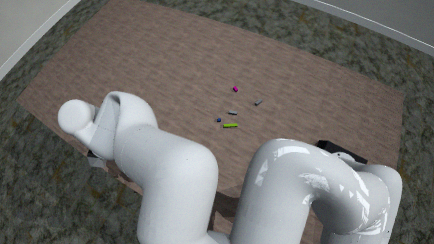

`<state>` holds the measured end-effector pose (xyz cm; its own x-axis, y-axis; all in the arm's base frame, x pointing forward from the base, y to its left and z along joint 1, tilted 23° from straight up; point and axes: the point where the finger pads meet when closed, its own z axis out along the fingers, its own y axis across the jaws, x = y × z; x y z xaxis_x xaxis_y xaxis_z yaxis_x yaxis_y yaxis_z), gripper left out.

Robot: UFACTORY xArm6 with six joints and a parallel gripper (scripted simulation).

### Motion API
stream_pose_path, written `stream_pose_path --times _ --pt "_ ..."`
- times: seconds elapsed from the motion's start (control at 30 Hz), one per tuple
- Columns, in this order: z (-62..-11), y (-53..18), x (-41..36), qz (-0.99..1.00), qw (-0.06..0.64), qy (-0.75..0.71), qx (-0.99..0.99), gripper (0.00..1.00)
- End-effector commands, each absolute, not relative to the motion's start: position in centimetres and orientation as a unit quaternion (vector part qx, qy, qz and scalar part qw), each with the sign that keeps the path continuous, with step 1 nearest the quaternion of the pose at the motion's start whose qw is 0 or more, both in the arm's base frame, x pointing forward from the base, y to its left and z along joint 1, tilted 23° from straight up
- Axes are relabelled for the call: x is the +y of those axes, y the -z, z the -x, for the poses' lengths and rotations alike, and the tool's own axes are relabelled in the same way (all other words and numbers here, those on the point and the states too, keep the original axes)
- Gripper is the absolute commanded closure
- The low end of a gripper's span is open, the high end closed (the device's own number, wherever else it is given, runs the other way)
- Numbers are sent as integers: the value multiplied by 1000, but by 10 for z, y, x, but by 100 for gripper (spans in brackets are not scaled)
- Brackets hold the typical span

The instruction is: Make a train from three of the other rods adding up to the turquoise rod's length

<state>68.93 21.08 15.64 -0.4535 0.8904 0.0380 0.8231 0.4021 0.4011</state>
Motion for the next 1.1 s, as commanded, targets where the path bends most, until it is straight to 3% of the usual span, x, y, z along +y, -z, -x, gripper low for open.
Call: stream_pose_path --times 0.0,0.6,1.07 --pt "-691 -159 210 -515 93 -186 832 0" --pt "-689 -158 208 -516 91 -186 831 0" --pt "-607 -79 117 -574 -6 -156 804 0"
